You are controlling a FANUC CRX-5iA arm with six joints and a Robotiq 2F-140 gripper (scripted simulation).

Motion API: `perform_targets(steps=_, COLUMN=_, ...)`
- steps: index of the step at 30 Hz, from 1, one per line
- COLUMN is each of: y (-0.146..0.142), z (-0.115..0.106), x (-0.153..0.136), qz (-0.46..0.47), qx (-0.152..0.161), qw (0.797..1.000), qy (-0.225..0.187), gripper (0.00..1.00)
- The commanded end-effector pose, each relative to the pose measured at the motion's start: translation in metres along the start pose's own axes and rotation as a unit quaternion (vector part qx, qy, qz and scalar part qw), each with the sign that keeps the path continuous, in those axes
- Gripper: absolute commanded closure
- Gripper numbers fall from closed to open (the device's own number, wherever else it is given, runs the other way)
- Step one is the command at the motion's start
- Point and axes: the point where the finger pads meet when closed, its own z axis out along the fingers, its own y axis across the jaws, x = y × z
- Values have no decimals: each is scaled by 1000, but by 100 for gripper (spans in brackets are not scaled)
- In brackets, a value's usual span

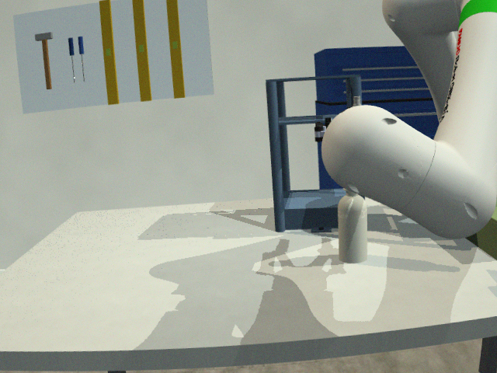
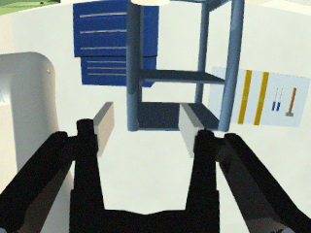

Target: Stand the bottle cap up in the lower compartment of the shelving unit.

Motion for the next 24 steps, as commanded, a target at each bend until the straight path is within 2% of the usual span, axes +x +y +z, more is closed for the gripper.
perform_targets(steps=1, y=0, z=0, x=3, qz=0, qx=0, qw=1000, qy=0, gripper=52)
perform_targets(steps=24, y=0, z=0, x=60, qz=0, qx=0, qw=1000, qy=0, gripper=52)
